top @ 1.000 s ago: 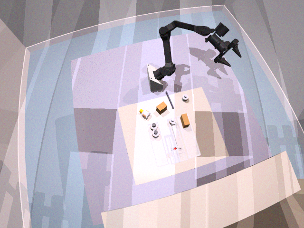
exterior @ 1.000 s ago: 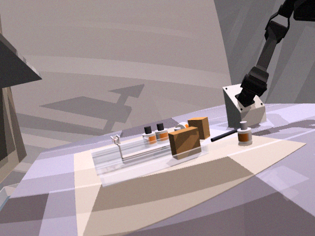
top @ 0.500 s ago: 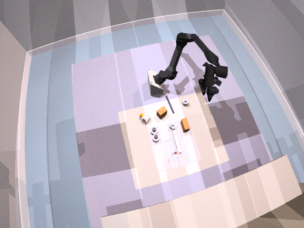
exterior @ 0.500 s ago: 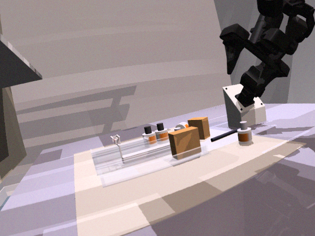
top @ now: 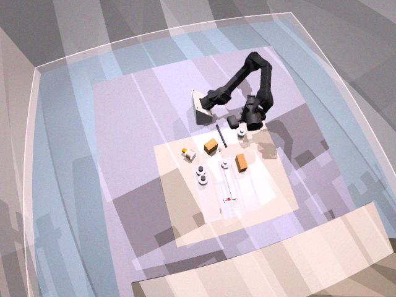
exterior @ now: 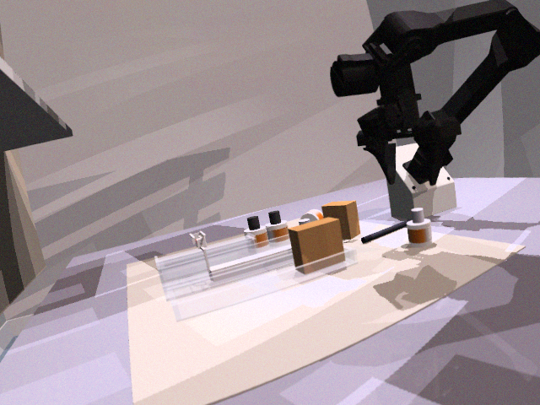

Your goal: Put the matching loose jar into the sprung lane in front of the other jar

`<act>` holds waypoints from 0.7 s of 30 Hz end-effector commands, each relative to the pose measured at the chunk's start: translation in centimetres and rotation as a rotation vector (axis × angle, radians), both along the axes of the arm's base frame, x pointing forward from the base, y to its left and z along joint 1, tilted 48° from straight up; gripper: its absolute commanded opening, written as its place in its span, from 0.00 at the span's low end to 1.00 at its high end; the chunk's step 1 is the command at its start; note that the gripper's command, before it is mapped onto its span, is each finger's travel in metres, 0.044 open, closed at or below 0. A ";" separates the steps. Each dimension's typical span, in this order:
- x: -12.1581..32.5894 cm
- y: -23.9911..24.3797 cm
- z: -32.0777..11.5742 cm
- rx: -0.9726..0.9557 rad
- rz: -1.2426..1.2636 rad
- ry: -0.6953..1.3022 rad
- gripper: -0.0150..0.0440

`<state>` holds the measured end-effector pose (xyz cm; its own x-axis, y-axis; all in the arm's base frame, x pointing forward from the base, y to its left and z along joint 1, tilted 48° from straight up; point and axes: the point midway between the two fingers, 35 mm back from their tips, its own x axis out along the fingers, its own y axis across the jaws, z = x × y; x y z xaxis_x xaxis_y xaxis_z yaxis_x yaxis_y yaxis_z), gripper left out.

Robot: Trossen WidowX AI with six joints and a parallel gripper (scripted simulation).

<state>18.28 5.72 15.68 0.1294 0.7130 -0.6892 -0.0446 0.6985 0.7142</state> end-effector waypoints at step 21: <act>0.3 3.8 -3.2 0.034 -0.029 0.036 1.00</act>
